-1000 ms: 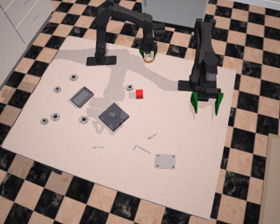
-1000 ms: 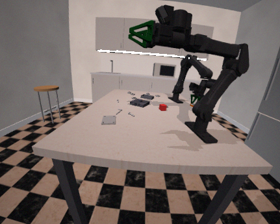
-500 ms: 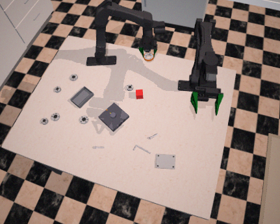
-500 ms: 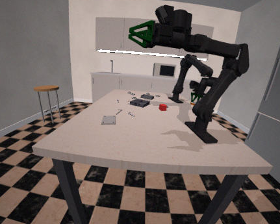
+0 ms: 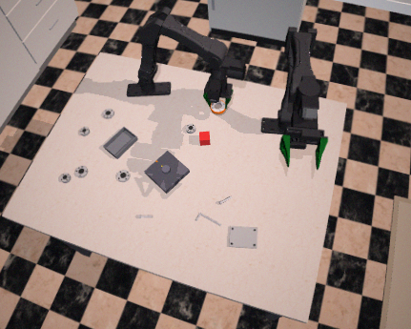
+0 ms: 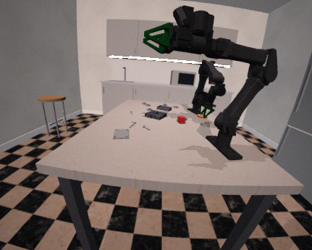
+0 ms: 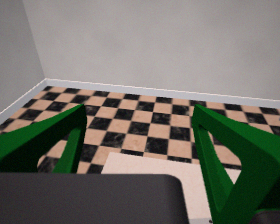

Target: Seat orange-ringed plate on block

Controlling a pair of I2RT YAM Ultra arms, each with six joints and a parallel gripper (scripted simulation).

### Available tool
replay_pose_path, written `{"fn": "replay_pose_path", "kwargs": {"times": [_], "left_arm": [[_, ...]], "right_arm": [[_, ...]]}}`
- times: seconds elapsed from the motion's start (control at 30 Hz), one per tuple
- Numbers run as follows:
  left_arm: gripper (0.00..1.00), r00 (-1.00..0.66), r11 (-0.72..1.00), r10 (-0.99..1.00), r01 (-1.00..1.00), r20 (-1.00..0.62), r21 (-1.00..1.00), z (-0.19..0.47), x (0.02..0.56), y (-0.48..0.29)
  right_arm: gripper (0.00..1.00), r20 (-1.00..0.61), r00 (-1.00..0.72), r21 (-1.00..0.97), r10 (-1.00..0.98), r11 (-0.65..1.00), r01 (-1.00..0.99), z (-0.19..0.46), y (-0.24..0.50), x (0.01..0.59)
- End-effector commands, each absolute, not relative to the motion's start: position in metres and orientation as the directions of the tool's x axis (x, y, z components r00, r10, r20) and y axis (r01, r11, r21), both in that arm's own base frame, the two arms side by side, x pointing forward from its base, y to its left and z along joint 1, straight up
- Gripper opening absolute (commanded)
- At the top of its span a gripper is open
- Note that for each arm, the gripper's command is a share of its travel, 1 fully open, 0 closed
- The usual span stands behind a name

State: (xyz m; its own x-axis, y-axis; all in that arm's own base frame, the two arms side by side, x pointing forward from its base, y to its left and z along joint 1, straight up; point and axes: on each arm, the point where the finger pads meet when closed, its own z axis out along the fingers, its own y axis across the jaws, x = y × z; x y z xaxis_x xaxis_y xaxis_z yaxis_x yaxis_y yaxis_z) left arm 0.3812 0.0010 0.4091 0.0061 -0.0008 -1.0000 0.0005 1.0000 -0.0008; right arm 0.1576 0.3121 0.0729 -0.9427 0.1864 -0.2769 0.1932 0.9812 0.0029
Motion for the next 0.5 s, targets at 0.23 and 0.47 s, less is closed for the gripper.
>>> {"fn": "replay_pose_path", "kwargs": {"times": [0.23, 0.47], "left_arm": [[0.77, 0.068, 1.000, 0.006, -0.002, -0.998, 0.006, 0.435, 0.376, 0.001], [0.77, 0.068, 1.000, 0.006, -0.002, -0.998, 0.006, 0.435, 0.376, 0.001]], "right_arm": [[0.00, -0.299, -0.927, 0.046, 0.226, 0.974, 0.223, 0.086, 0.305, 0.239], [0.00, -0.297, -0.913, 0.051, 0.281, 0.959, 0.279, 0.085, 0.283, 0.282]]}}
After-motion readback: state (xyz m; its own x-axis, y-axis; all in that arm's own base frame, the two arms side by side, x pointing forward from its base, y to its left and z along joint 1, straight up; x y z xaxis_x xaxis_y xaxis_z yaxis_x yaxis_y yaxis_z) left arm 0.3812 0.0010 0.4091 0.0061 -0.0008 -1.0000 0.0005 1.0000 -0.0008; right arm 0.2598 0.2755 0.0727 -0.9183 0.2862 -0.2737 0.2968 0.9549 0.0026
